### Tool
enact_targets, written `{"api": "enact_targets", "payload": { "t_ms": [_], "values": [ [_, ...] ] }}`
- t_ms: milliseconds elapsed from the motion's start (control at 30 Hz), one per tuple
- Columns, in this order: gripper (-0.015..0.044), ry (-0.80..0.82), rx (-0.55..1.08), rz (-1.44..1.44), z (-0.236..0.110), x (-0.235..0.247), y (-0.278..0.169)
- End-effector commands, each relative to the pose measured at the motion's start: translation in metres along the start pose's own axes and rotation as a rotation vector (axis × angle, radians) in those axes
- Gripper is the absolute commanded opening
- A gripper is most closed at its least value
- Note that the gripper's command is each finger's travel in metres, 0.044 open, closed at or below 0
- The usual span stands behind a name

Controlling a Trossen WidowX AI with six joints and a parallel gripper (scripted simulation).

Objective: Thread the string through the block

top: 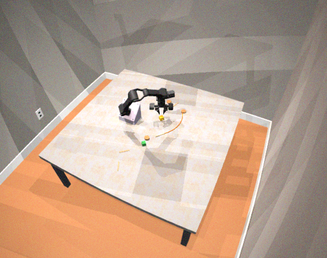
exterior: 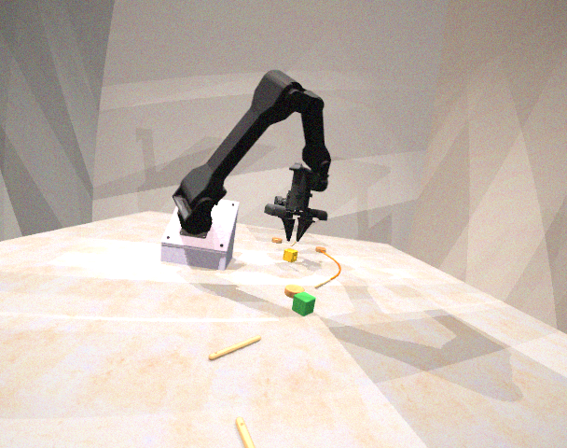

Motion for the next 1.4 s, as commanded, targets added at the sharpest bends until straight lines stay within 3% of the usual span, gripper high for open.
{"api": "enact_targets", "payload": {
  "t_ms": [0, 67, 567, 667, 1133, 1367],
  "values": [
    [0.0035, 0.000, 0.000, 0.000, 0.000, 0.000, 0.000],
    [0.0000, 0.000, 0.000, 0.000, 0.000, 0.000, 0.000],
    [0.0000, 0.000, 0.000, 0.000, 0.000, 0.000, 0.000],
    [0.0079, -0.001, -0.002, 0.167, -0.001, -0.003, -0.006],
    [0.0440, 0.006, -0.016, 1.686, -0.003, -0.023, -0.062],
    [0.0440, 0.010, -0.017, 2.077, -0.003, -0.026, -0.078]
  ]
}}
Point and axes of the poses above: the point midway between the two fingers, 35 mm back from their tips, its own z axis out along the fingers, its own x axis across the jaws, y = z × x, the point moved 8 cm from there along -z, back along the fingers, and after that the axes turned 4 degrees about z, right-handed, at the moved point
